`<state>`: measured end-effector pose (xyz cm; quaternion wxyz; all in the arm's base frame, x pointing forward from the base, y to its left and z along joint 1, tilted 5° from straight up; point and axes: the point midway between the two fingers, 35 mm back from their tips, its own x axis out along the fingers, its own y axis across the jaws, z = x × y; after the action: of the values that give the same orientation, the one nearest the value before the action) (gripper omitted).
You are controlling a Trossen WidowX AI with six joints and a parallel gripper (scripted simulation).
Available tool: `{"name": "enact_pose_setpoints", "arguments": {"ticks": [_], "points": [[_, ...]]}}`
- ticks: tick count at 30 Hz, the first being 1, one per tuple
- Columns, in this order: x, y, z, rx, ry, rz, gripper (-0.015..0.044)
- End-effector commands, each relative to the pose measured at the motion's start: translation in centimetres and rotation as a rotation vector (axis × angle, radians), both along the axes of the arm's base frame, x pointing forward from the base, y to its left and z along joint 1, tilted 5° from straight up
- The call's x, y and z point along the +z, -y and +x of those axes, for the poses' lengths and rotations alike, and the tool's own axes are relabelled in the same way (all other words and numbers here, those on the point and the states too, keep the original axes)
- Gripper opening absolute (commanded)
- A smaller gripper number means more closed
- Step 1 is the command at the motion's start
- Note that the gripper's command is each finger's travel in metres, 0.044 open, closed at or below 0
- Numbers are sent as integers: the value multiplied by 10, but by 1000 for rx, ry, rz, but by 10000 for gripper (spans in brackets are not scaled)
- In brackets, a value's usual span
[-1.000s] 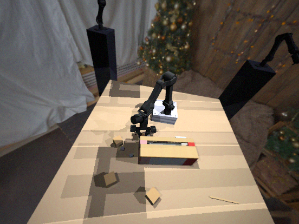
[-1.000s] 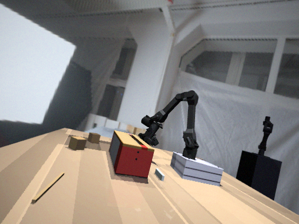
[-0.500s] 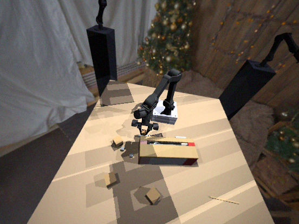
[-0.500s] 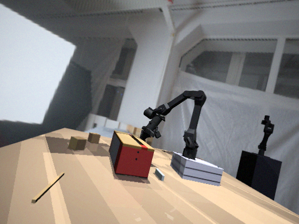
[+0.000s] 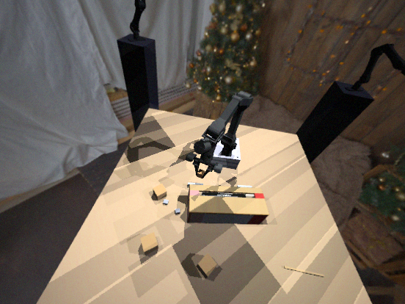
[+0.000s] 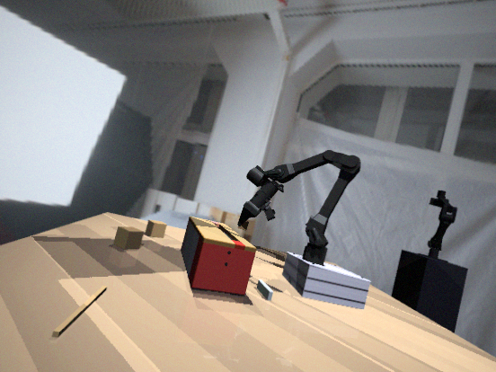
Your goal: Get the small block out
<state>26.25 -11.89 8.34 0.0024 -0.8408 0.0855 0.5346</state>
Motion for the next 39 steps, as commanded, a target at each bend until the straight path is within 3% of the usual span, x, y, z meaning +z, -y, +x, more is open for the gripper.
{"name": "enact_pose_setpoints", "arguments": {"ticks": [1,11,39], "points": [[7,-6,-7,-61,14,1,0],[27,-21,-22,-227,82,17,0],[28,-21,-22,-230,83,17,0]]}}
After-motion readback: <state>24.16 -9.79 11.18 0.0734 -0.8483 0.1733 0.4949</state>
